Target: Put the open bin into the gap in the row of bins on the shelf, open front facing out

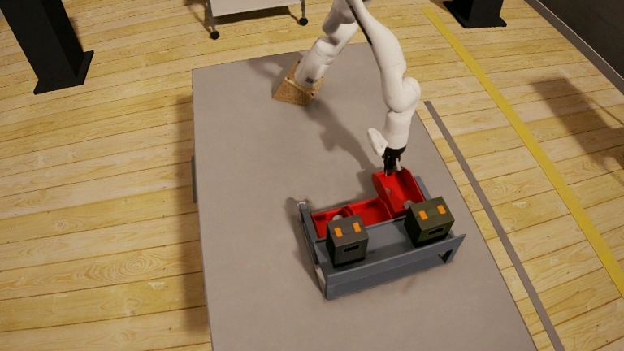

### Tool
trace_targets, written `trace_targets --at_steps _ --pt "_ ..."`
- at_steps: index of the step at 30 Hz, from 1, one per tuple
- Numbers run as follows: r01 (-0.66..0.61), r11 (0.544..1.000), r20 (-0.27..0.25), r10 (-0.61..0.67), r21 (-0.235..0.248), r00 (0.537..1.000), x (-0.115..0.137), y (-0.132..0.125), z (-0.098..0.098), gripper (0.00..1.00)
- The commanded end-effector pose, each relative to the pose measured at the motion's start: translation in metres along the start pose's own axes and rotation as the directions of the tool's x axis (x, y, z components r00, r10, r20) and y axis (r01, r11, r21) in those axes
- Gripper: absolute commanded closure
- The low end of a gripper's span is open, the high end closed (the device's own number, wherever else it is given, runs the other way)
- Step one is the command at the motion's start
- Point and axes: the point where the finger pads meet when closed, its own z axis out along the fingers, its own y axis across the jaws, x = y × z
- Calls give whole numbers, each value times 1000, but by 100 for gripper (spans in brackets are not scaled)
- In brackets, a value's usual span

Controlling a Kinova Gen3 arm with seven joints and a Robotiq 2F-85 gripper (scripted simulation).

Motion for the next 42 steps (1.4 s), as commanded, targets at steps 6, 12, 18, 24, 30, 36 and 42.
trace_targets --at_steps 6,12,18,24,30,36,42 --pt "0 1000 -1 0 4 1000 0 -11 -1 90" --pt "0 1000 -1 0 4 1000 0 -11 -1 90" --pt "0 1000 -1 0 4 1000 0 -11 -1 90" --pt "0 1000 -1 0 4 1000 0 -20 -1 90" --pt "0 1000 -1 0 4 1000 0 -20 -1 90" --pt "0 1000 0 0 2 1000 0 -21 0 90" --pt "0 1000 -1 0 4 1000 0 -29 0 90"
